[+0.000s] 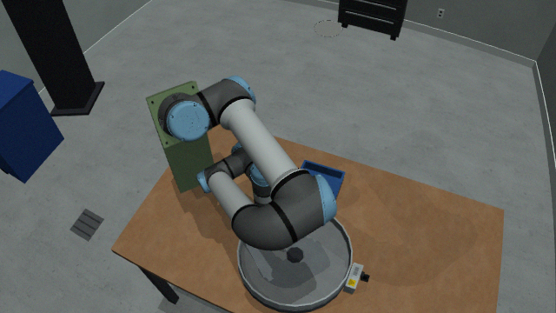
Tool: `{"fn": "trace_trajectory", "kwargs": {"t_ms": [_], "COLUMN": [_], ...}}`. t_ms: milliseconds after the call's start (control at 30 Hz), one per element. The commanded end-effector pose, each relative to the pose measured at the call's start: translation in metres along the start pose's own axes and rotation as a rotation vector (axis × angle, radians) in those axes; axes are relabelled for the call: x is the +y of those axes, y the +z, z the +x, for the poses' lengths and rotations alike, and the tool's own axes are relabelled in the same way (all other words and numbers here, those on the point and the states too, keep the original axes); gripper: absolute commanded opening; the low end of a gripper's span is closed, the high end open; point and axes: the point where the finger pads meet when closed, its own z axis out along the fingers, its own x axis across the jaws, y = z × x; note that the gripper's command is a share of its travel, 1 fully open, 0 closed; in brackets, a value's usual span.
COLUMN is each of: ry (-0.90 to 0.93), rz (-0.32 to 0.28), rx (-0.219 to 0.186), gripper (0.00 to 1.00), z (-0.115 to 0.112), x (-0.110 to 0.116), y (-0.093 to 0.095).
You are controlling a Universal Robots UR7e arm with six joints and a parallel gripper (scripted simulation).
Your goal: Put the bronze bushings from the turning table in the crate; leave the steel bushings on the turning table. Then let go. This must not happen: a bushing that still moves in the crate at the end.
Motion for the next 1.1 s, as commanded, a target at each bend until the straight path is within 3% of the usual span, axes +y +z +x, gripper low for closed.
{"fn": "trace_trajectory", "kwargs": {"t_ms": [0,1067], "ry": [0.000,0.000], "rz": [0.001,0.001], "rx": [0.000,0.000], "gripper": [0.00,0.00], "z": [0.000,0.000], "x": [0.000,0.000], "y": [-0.002,-0.017]}}
